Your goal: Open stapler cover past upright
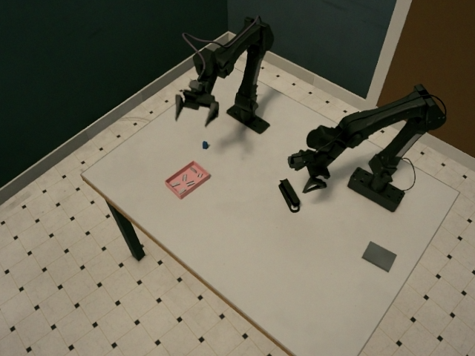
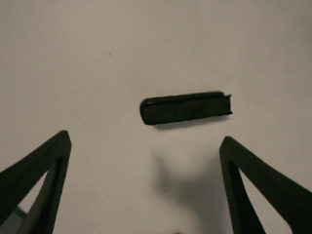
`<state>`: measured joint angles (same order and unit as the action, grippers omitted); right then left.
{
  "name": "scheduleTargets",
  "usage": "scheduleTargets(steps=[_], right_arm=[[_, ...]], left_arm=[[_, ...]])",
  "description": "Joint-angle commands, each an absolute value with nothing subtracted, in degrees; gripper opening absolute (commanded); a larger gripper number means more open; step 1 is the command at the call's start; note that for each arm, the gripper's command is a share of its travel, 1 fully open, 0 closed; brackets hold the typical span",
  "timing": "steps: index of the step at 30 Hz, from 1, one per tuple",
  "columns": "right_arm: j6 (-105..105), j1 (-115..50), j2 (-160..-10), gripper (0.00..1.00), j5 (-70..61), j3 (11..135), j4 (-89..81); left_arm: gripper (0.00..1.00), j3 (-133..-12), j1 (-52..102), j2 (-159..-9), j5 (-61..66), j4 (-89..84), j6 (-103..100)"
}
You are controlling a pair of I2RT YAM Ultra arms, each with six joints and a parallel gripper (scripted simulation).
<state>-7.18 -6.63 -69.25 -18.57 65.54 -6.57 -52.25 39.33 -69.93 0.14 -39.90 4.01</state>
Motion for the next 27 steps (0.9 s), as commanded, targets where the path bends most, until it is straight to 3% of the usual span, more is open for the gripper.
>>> scheduleTargets(steps=[1, 6, 15, 27], right_arm=[[-2.84, -4.46, -65.16, 1.0, -9.05, 63.89, -2.35], [0.15, -1.31, -61.06, 1.0, -1.37, 61.12, 0.3], [0.01, 0.32, -59.34, 1.0, 0.04, 59.79, 0.37], [0.0, 0.14, -59.31, 1.0, -0.01, 60.1, 0.37]], left_arm=[[1.0, -47.92, 41.63, -67.09, -0.94, -31.03, 4.56], [1.0, -40.08, 45.26, -64.74, -2.01, -22.86, 4.67], [1.0, -31.66, 49.3, -63.7, -3.33, -14.47, 4.82], [1.0, -30.05, 50.36, -63.69, -3.1, -13.97, 4.75]])
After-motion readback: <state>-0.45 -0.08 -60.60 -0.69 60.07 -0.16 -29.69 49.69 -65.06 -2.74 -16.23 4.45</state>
